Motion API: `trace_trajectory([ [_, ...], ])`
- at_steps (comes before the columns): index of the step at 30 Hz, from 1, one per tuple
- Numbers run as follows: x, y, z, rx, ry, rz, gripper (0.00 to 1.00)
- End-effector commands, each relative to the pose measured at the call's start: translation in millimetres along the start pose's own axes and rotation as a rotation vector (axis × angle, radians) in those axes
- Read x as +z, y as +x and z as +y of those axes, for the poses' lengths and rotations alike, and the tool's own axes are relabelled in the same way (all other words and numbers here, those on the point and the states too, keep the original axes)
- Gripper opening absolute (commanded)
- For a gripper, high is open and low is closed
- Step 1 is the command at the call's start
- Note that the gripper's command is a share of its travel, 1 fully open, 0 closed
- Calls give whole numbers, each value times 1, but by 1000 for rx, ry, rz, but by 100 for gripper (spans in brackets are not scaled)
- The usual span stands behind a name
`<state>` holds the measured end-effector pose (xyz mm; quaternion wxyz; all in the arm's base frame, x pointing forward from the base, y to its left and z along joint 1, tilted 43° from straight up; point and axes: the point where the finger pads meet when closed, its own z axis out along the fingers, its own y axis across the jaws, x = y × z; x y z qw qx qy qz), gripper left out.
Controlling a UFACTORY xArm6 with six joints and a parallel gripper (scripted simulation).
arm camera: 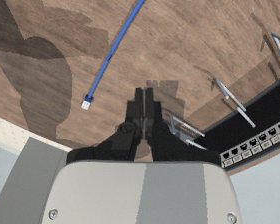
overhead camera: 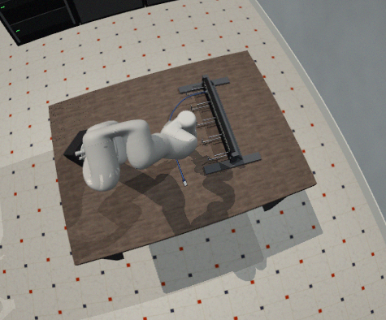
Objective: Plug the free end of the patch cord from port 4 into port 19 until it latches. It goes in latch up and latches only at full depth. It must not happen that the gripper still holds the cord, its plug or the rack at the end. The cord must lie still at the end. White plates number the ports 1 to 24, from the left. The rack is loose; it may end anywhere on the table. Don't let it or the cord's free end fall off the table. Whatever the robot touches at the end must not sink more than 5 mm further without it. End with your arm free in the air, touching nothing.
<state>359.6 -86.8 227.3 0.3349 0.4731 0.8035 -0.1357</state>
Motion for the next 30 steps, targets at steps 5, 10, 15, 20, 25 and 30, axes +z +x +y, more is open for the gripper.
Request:
trace_trajectory([
  [5, -11, 29, 54, -254, 11, -101, 0],
  [10, -20, 44, 79, -363, -10, -158, 0],
  [15, -32, 62, 105, -468, -39, -225, 0],
  [20, -46, 81, 131, -562, -76, -297, 0],
  [25, -63, 102, 155, -646, -119, -371, 0],
  [30, -79, 122, 175, -712, -162, -438, 0],
])
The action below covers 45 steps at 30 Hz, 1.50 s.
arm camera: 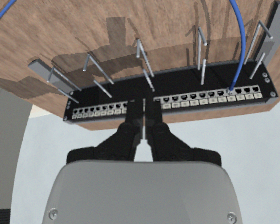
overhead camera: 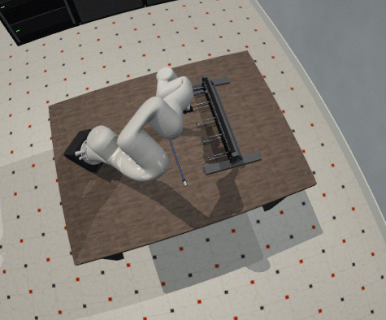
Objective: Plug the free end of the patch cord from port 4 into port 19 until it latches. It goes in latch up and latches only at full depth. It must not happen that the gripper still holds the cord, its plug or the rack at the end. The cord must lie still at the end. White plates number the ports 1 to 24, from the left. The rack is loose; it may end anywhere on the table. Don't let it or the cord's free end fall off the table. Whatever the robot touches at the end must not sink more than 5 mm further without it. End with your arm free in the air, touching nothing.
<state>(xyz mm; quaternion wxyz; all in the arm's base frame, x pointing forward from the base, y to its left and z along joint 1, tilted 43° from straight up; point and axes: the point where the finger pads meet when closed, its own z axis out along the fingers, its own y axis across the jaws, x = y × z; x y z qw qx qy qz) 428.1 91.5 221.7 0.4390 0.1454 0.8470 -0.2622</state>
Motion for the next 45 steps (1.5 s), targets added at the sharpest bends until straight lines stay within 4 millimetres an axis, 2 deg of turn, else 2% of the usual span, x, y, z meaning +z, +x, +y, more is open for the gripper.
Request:
trace_trajectory([
  [1, -19, -5, 39, -88, -25, -103, 0],
  [9, -54, -4, 88, -182, -87, -237, 0],
  [11, -54, -4, 88, -182, -87, -237, 0],
  [13, -73, -2, 109, -220, -119, -301, 0],
  [15, -81, -1, 118, -233, -131, -326, 0],
  [22, -86, 0, 124, -244, -142, -345, 0],
  [29, -73, -5, 127, -244, -142, -343, 0],
  [43, 14, -36, 145, -244, -142, -343, 0],
  [45, 14, -36, 145, -244, -142, -343, 0],
])
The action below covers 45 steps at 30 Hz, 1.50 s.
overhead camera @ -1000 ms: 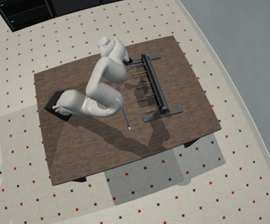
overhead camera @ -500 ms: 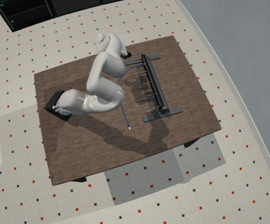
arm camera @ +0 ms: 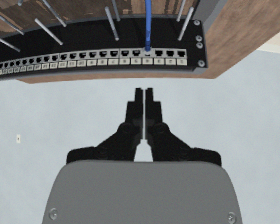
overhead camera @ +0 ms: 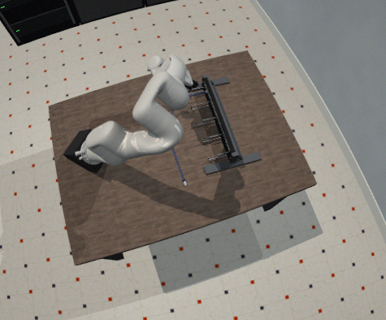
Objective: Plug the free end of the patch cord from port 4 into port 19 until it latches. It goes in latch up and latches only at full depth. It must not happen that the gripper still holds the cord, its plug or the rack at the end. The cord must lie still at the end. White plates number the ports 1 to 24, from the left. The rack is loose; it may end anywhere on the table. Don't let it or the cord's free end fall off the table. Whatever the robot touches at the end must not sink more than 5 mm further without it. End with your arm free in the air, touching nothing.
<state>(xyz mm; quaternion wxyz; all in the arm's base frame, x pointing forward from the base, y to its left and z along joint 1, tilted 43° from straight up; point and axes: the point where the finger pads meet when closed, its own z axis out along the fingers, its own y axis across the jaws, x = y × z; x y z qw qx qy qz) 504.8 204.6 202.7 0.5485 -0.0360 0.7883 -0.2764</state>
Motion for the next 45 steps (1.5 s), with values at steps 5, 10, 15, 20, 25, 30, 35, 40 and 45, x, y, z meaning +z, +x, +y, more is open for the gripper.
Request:
trace_trajectory([
  [5, 48, -5, 5, 4, -4, -5, 0],
  [10, 54, -5, 5, 4, -4, -5, 0],
  [15, 54, -5, 5, 4, -4, -5, 0],
  [20, 54, -5, 5, 4, -4, -5, 0],
  [25, 54, -5, 5, 4, -4, -4, 0],
  [30, 54, -5, 5, 4, -4, -4, 0],
  [35, 54, -5, 5, 4, -4, -4, 0],
  [40, 54, -5, 5, 4, -4, -5, 0],
  [45, 54, -5, 5, 4, -4, -5, 0],
])
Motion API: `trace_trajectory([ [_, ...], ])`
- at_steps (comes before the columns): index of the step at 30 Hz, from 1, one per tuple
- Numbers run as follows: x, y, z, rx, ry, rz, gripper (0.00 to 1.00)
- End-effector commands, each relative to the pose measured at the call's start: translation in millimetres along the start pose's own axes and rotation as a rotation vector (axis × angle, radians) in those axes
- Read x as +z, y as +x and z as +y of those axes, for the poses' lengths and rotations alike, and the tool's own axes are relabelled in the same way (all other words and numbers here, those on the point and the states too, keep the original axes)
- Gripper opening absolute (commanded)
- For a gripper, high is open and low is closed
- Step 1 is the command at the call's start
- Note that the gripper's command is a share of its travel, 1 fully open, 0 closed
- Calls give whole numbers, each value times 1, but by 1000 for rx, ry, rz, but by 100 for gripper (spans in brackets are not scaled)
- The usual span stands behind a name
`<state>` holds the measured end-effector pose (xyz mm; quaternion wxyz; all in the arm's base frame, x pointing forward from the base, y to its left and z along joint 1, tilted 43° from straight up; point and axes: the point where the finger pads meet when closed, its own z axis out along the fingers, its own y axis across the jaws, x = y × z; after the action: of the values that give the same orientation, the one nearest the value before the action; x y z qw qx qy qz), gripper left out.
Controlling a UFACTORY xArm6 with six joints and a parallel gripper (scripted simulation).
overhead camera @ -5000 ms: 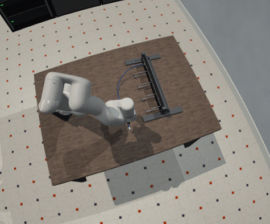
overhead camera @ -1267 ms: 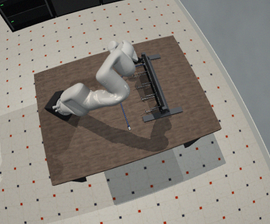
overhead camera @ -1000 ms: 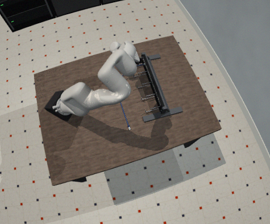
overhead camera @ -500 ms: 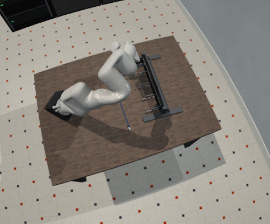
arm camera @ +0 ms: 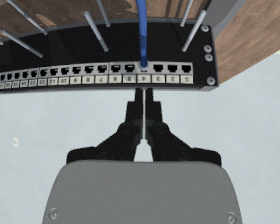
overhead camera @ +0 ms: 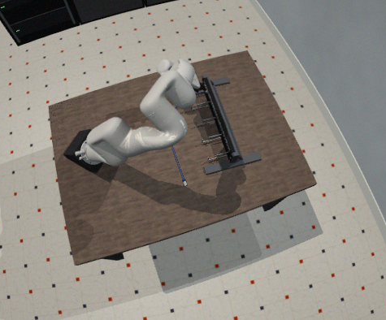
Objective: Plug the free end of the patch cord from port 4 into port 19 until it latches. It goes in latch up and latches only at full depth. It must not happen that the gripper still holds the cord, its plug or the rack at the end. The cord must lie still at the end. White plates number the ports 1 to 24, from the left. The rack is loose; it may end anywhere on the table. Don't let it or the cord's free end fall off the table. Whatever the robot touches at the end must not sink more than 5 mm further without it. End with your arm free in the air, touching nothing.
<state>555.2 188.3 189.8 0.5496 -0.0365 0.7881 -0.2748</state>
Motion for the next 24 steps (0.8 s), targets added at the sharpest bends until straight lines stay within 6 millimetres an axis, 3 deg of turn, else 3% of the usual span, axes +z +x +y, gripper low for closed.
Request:
trace_trajectory([
  [1, -1, -2, 0, 2, -1, -2, 0],
  [18, -1, -2, 0, 2, -1, -2, 0],
  [24, -10, -2, 0, 2, -1, -2, 0],
])
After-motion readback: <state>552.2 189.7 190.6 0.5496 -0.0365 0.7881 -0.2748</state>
